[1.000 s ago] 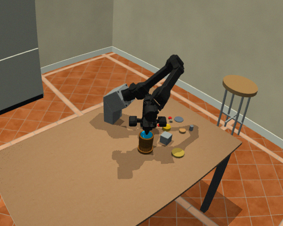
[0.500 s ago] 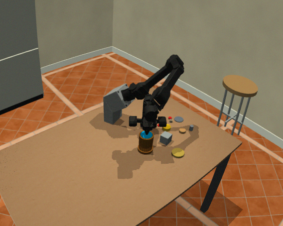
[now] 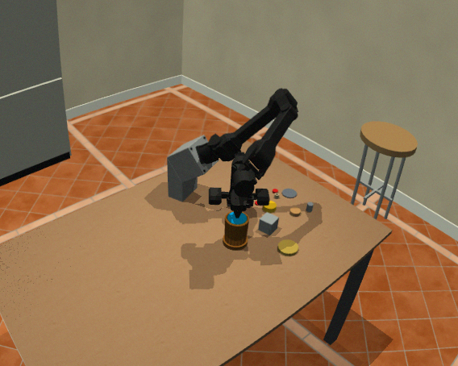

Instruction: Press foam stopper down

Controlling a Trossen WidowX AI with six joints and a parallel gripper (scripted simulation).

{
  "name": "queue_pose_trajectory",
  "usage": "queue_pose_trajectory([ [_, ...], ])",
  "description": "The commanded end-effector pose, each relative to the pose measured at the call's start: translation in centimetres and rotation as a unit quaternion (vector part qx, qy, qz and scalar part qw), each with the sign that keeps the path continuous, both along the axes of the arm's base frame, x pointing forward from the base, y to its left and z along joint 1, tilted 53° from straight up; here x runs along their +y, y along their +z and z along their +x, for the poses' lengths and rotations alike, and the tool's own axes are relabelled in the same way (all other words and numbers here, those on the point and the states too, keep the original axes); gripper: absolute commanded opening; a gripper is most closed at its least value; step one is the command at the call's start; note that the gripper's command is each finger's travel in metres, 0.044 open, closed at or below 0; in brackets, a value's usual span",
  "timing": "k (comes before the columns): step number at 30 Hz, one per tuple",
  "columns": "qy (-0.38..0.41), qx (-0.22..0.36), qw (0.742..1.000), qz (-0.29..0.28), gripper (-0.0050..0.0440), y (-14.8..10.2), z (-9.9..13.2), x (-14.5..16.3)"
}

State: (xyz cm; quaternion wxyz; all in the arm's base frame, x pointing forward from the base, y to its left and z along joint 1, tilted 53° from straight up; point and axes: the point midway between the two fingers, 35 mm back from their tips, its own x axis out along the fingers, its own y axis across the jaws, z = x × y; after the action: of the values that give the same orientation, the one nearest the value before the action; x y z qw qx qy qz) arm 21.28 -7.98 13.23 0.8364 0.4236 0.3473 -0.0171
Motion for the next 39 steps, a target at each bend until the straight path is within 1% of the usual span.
queue_pose_trajectory([
  [1, 0.001, 0.006, 1.000, -0.003, 0.0000, 0.4, -0.7, -0.5],
  [5, 0.002, 0.009, 1.000, -0.008, 0.0000, 1.5, -2.1, -1.3],
  [7, 0.002, -0.001, 1.000, -0.027, 0.0000, 2.4, -2.6, -2.3],
  [9, -0.014, -0.013, 0.999, -0.046, 0.0000, 3.6, -3.2, -3.9],
  [11, -0.016, -0.018, 0.998, -0.057, 0.0000, 4.2, -3.6, -4.4],
  [13, -0.016, -0.018, 0.998, -0.057, 0.0000, 4.2, -3.6, -4.4],
  [15, -0.005, -0.018, 0.998, -0.059, 0.0000, 4.5, -4.2, -4.1],
  [17, -0.001, -0.013, 0.999, -0.045, 0.0000, 4.5, -4.5, -3.6],
  [21, 0.000, 0.002, 1.000, 0.000, 0.0000, 4.5, -5.0, -2.1],
  [39, -0.004, 0.003, 1.000, -0.007, 0.0000, 4.2, -4.9, -2.2],
])
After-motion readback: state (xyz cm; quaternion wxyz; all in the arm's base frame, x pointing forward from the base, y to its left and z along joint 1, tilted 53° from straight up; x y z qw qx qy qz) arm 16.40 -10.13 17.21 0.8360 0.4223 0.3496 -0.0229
